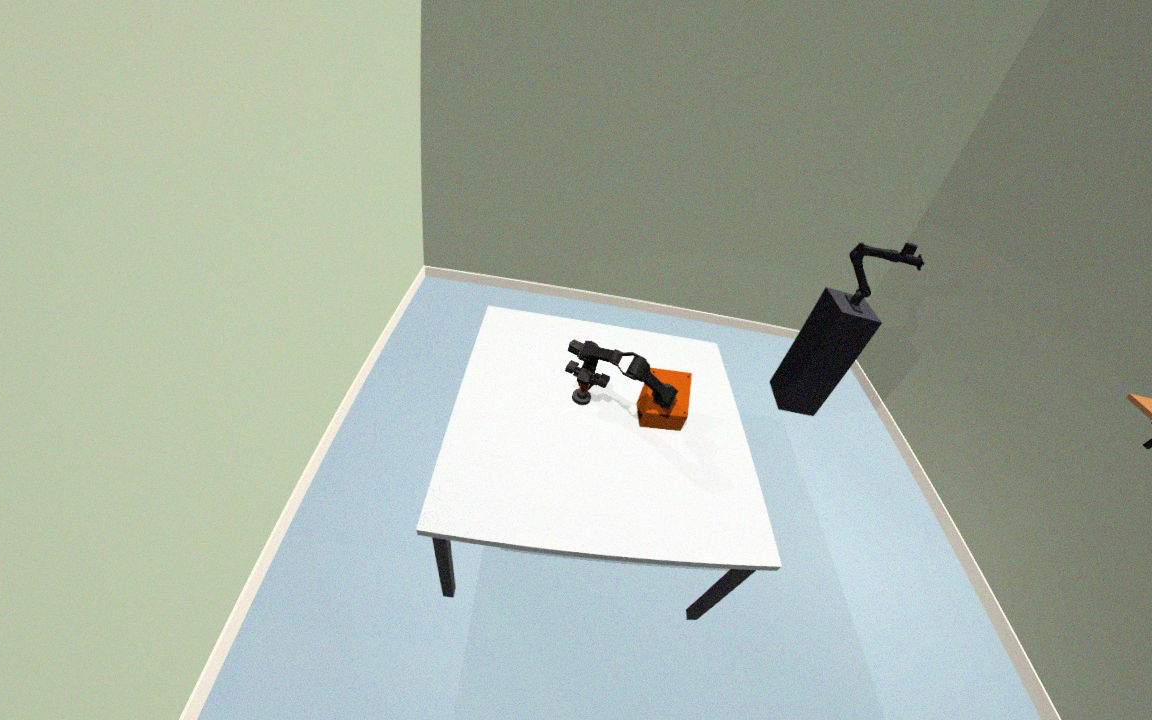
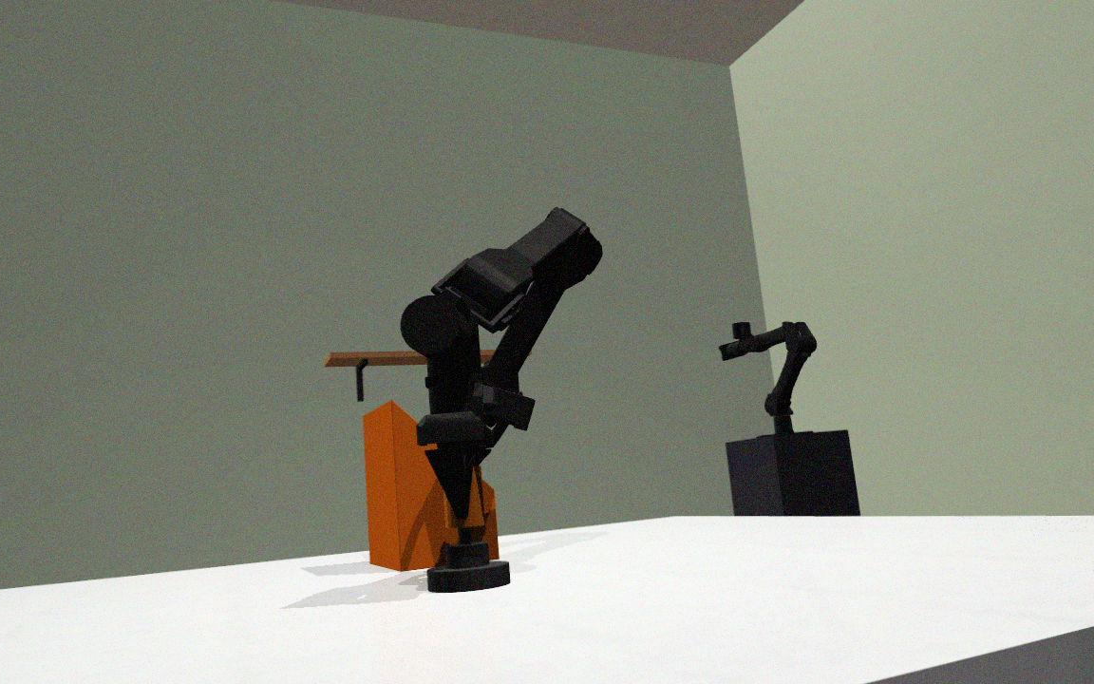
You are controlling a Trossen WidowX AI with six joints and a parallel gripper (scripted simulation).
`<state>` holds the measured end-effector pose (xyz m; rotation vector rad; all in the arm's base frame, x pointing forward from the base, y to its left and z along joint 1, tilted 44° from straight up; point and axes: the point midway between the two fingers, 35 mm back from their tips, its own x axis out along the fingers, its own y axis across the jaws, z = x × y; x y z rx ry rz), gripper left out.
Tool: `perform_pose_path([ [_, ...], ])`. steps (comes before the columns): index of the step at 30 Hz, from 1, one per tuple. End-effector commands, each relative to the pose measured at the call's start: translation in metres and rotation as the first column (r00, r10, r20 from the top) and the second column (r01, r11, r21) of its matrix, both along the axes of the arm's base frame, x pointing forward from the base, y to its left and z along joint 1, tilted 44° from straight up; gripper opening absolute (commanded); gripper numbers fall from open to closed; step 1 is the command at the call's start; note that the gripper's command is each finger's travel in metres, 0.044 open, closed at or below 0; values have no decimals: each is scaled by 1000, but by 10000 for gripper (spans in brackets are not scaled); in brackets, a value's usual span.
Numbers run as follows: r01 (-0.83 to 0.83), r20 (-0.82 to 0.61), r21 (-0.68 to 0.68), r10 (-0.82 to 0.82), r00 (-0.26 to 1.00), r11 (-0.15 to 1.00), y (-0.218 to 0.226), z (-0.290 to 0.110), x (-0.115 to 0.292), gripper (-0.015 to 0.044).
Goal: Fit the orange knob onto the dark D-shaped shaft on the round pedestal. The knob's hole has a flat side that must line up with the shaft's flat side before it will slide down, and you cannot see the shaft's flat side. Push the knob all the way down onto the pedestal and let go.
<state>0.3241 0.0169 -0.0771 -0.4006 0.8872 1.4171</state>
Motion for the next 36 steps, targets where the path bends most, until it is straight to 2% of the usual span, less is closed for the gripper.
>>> perform_pose_path([
  [1,1,5,0,-1,1000,1000,0,-1,0,0],
  [10,-6,11,0,6,1000,1000,-3,3,2,0],
  [17,-152,147,6,150,978,988,-4,3,3,0],
  [36,-152,147,6,150,978,988,0,0,1,0],
])
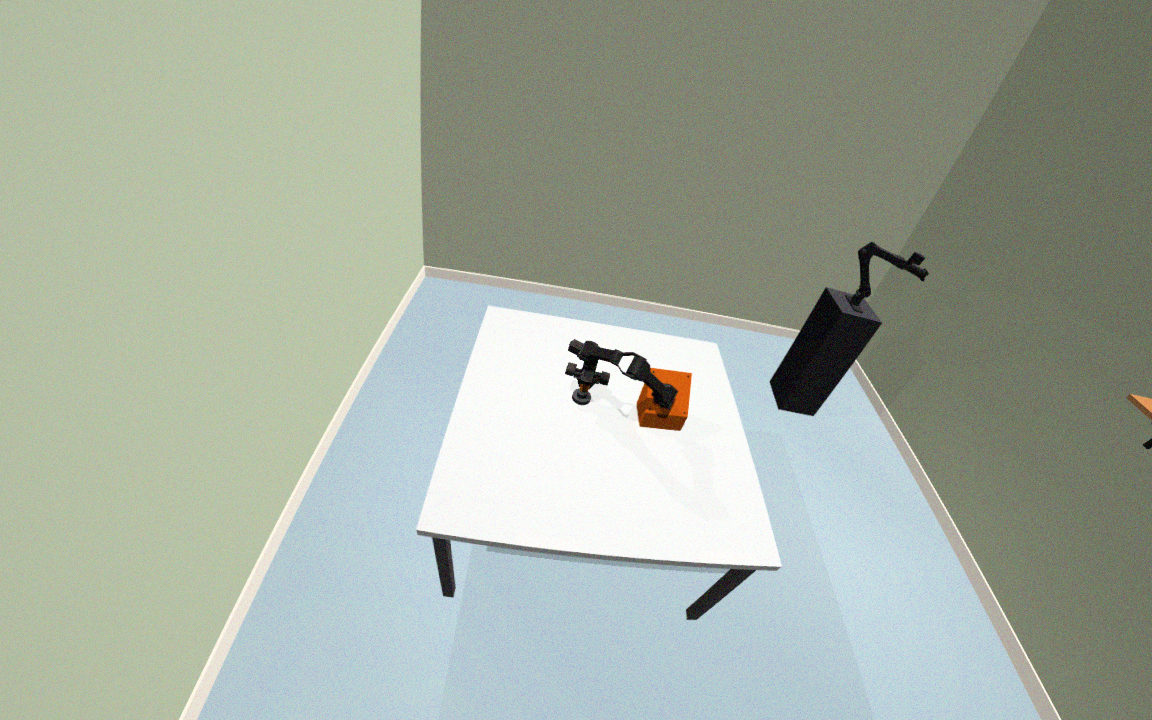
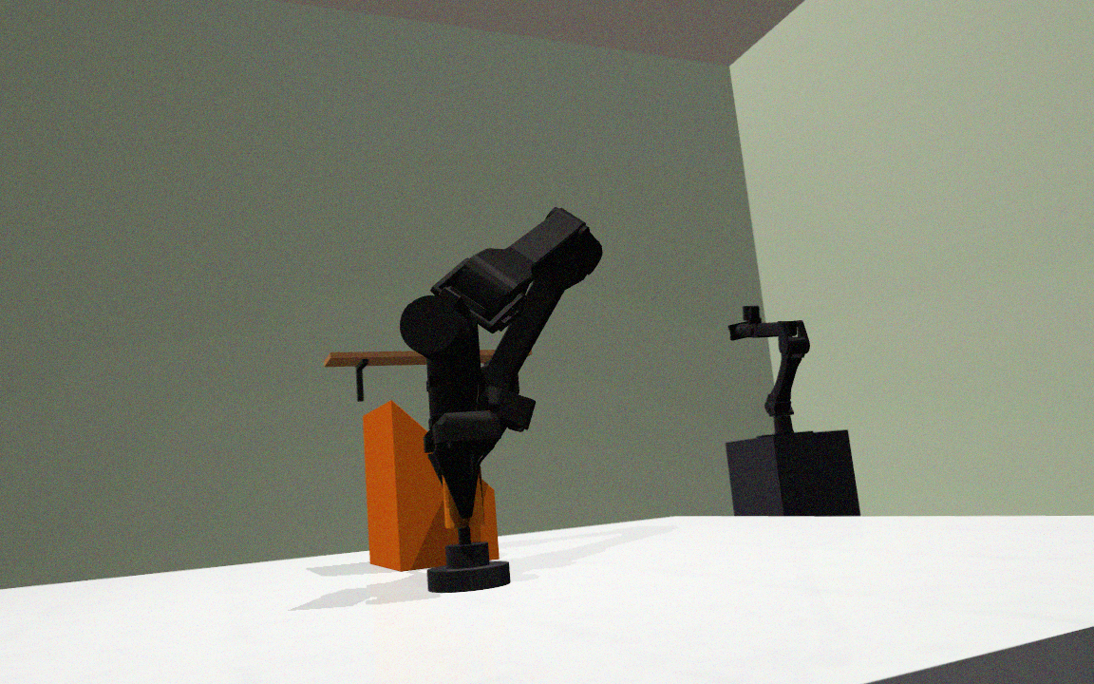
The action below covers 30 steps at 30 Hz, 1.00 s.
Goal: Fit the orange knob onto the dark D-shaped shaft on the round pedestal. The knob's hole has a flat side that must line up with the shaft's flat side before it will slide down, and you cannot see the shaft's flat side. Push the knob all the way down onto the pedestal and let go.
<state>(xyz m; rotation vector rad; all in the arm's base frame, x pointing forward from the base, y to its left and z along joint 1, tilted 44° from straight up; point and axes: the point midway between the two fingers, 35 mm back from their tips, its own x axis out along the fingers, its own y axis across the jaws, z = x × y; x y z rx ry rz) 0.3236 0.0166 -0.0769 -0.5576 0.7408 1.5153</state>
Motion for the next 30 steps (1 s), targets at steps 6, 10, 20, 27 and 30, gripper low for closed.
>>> perform_pose_path([
  [6,1,5,-1,-1,1000,1000,-1,1,2,0],
  [10,1,5,-1,-1,1000,1000,-3,3,4,0],
  [20,-153,147,5,150,978,988,-3,2,5,0],
  [27,-153,147,5,150,978,988,-2,1,4,0],
  [30,-153,147,5,150,978,988,-1,1,3,0],
])
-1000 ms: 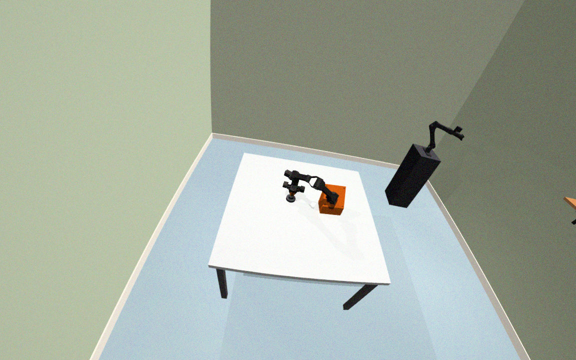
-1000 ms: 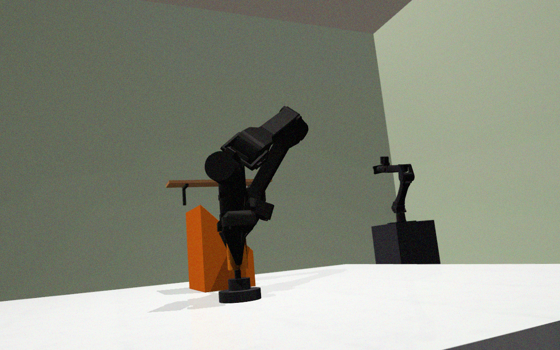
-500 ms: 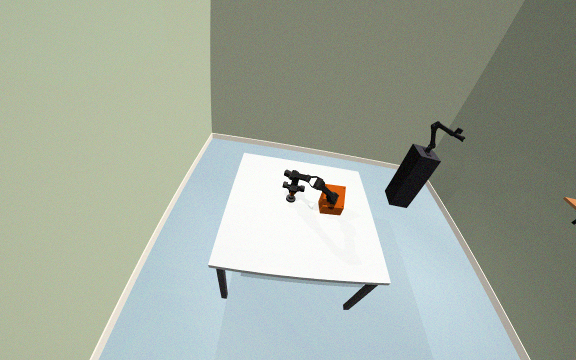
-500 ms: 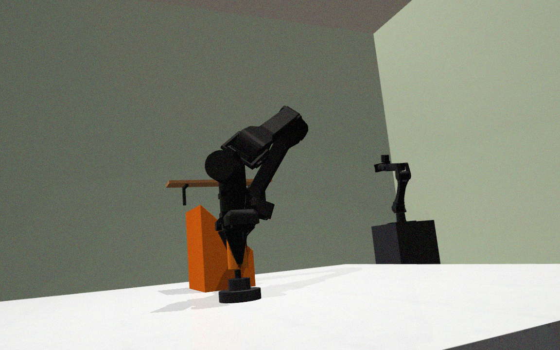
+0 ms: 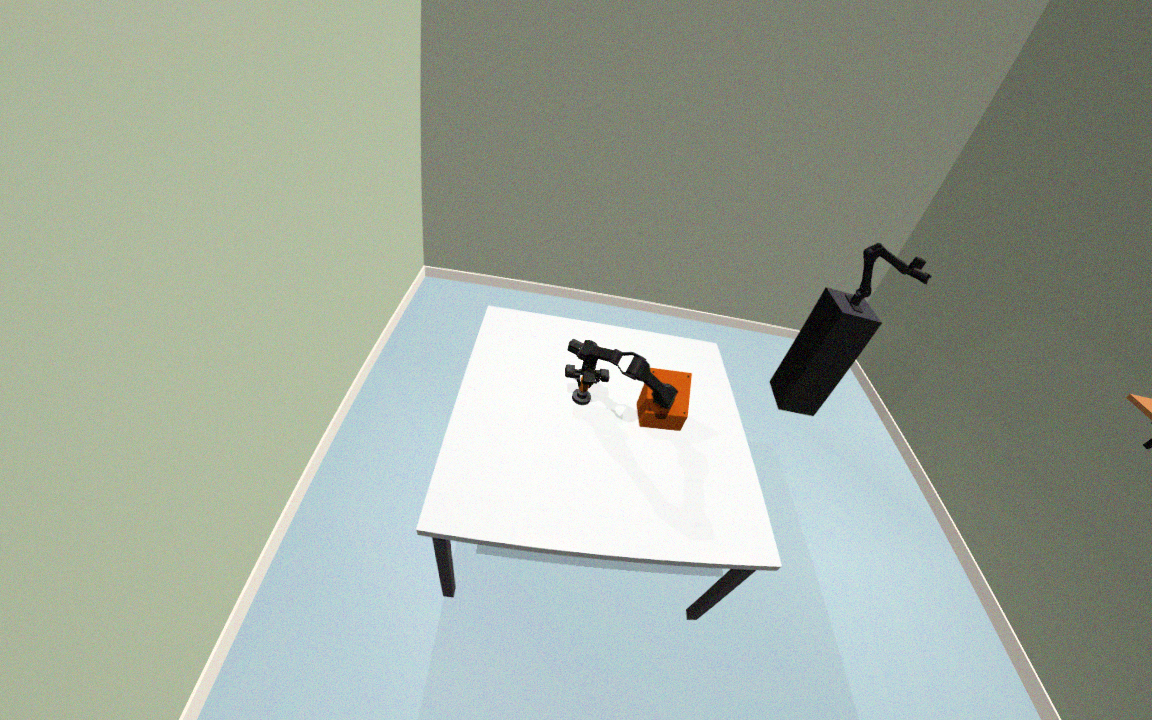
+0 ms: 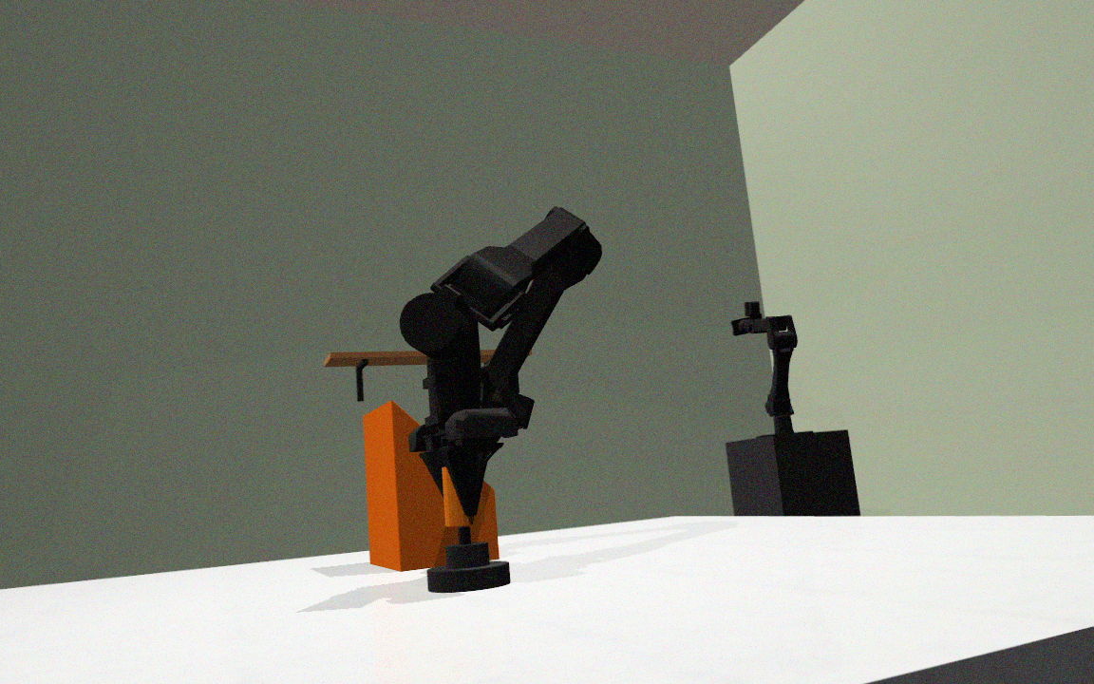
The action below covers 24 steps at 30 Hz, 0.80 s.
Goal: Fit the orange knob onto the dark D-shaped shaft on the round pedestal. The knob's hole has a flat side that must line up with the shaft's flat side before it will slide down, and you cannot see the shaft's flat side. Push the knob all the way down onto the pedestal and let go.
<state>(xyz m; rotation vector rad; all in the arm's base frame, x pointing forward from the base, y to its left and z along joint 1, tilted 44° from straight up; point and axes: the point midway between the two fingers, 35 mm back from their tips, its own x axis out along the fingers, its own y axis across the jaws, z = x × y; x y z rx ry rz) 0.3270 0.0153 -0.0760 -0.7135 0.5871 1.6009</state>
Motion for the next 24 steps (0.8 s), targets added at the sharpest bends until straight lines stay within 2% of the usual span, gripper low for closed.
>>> perform_pose_path([
  [1,-2,5,0,2,1000,1000,0,0,-1,0],
  [18,-2,5,0,2,1000,1000,-1,3,1,0],
  [24,-125,120,7,124,985,992,-2,2,2,0],
])
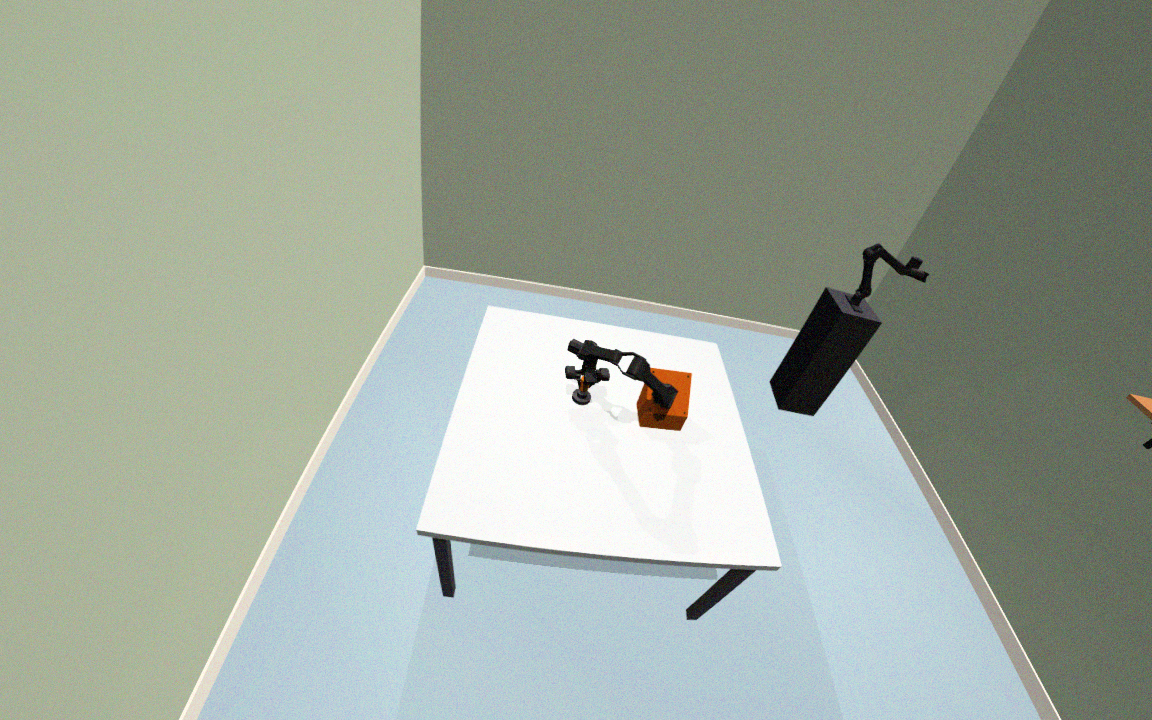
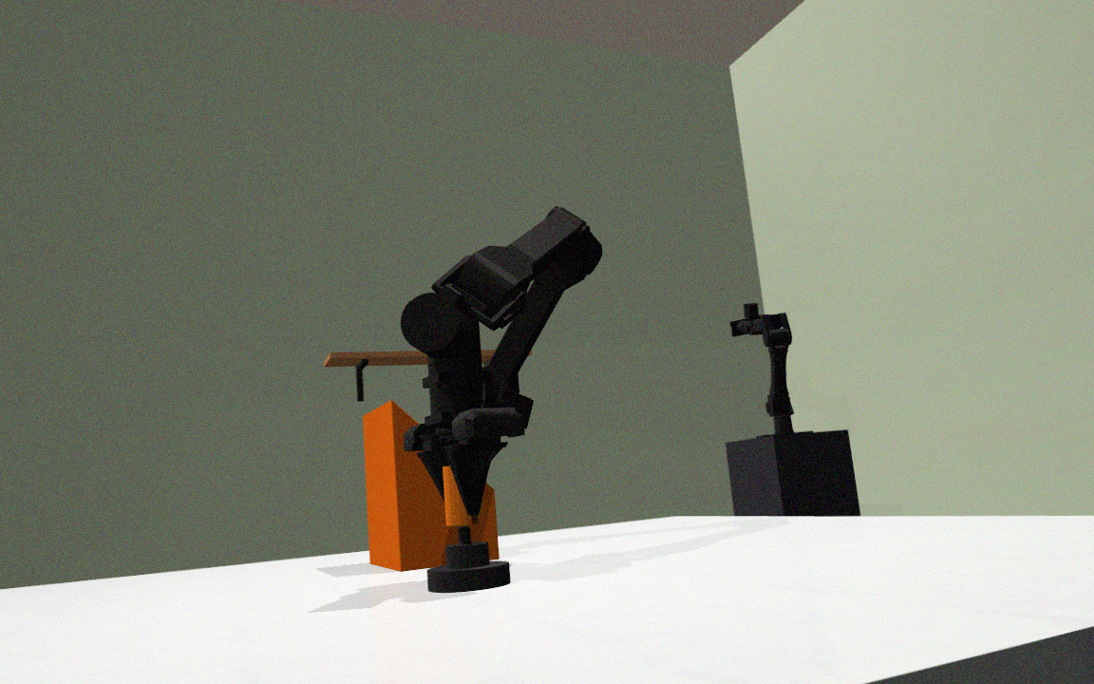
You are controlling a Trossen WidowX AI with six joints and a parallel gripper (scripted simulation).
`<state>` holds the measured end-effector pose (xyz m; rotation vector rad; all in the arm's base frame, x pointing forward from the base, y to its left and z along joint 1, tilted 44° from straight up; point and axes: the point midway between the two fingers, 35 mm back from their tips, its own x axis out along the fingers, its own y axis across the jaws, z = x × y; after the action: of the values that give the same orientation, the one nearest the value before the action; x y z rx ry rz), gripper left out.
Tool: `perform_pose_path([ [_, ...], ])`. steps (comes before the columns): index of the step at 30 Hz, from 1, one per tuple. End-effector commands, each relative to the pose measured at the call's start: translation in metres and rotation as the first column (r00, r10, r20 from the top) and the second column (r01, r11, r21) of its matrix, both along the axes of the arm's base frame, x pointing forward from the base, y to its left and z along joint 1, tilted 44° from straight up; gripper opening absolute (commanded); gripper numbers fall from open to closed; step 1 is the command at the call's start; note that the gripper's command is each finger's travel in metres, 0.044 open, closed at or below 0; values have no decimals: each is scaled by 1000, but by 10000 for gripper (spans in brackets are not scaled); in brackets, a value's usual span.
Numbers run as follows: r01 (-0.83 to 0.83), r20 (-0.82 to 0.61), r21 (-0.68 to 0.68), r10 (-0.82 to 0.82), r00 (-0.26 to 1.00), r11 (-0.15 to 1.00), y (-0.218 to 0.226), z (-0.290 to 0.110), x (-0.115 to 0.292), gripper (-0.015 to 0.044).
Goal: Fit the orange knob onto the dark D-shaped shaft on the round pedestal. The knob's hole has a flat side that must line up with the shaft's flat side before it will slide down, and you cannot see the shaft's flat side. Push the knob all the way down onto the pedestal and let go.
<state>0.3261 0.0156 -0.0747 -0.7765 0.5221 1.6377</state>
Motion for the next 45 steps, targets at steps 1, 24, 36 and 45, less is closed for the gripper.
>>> perform_pose_path([
  [1,-82,85,7,81,993,997,-2,1,4,0],
  [24,-90,92,7,89,992,996,2,-2,0,0],
  [36,-109,110,7,107,988,994,-2,1,2,0],
  [45,-241,232,0,235,944,970,-2,-1,2,0],
])
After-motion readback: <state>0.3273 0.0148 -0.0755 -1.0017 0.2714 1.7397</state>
